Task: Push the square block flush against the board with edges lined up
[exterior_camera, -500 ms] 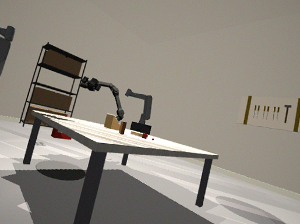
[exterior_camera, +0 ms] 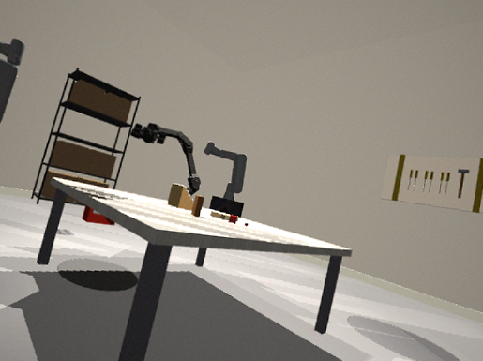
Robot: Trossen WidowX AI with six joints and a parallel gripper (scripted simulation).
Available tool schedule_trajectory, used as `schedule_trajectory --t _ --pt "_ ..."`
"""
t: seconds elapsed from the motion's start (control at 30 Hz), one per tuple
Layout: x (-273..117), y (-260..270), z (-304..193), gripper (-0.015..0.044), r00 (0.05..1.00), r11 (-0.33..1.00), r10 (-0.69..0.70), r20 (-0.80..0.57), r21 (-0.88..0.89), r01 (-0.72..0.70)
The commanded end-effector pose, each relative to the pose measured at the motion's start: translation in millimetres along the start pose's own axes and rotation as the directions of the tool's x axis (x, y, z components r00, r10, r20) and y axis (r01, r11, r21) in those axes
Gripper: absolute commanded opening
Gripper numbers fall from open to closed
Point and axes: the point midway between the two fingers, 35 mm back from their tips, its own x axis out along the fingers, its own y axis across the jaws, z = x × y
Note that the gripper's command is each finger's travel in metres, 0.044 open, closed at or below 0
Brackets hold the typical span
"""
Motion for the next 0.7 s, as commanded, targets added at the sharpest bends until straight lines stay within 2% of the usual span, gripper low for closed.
schedule_trajectory --t 0.0,0.2,0.37,0.67 --pt "26.1 11.2 -11.9 0.0 0.994 0.996 0.052 -0.092 0.081 -0.045" --pt "51.0 21.8 -19.5 0.0 0.98 0.977 0.102 -0.169 0.205 -0.066" --pt "71.5 35.8 -34.0 0.0 0.959 0.979 0.148 -0.242 0.173 -0.108" --pt "108.1 57.7 -49.8 0.0 0.903 0.925 0.221 -0.369 0.372 -0.075"
